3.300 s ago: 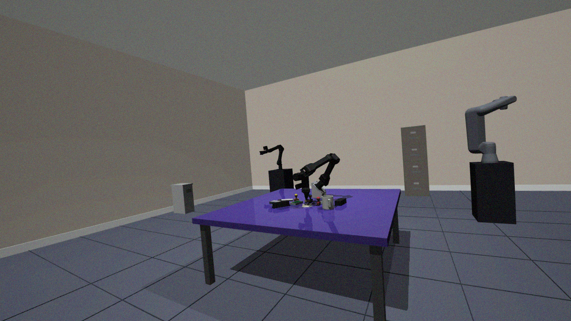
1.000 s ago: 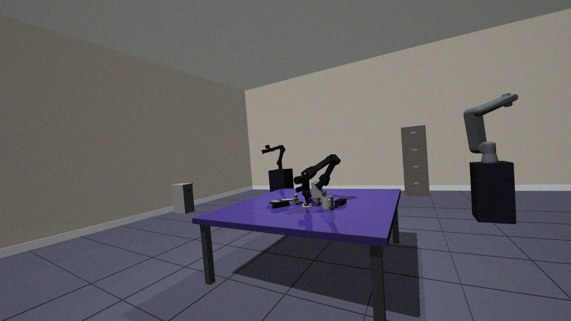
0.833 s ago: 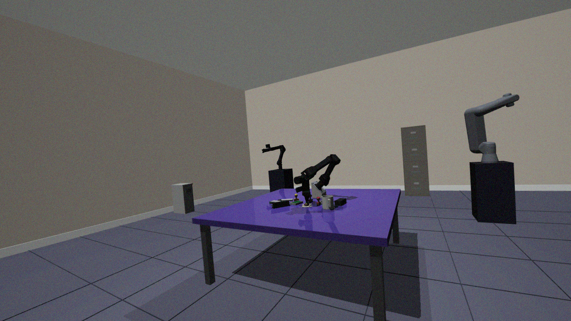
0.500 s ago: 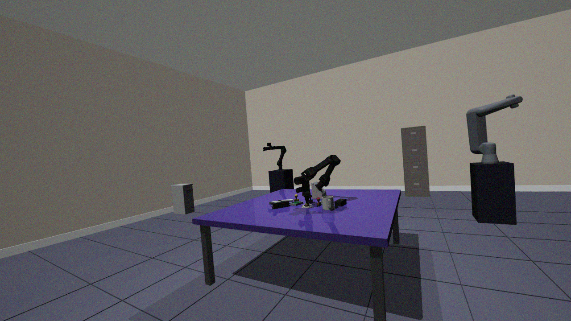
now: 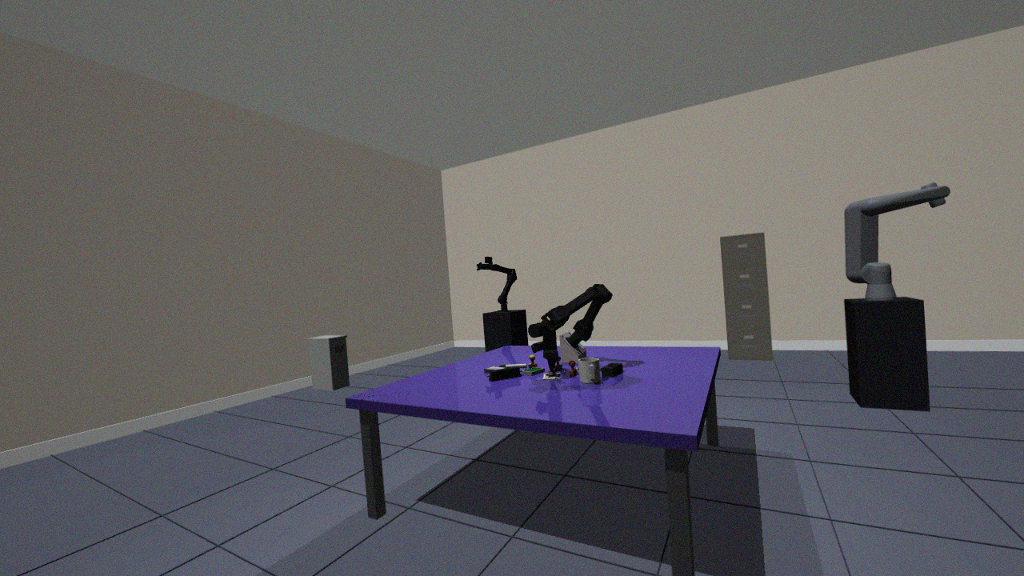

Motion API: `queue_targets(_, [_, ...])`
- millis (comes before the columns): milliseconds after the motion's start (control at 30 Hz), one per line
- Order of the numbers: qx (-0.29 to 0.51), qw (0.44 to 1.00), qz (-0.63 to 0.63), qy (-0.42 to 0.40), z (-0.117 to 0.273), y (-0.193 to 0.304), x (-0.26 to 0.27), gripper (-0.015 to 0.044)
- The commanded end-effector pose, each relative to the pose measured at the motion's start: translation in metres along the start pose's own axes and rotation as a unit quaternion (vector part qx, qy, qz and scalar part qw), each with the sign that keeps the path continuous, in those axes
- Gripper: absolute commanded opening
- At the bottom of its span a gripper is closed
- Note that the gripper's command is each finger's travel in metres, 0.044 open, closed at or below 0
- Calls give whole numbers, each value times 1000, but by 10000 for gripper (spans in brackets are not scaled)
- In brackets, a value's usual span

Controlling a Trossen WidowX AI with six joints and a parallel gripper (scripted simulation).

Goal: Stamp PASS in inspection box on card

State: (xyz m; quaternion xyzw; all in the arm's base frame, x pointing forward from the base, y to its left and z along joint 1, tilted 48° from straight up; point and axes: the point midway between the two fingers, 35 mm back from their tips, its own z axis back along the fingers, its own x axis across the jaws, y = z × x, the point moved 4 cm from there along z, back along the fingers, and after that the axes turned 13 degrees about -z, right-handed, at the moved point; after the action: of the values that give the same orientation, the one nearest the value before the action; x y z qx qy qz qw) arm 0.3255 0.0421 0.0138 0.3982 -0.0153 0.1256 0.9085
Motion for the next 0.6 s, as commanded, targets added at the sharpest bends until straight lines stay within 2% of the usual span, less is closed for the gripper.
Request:
queue_targets(0, [2, 1000, 0, 0, -2, 1, 0, 0])
queue_targets(567, [2, 1000, 0, 0, 4, 1, 0, 0])
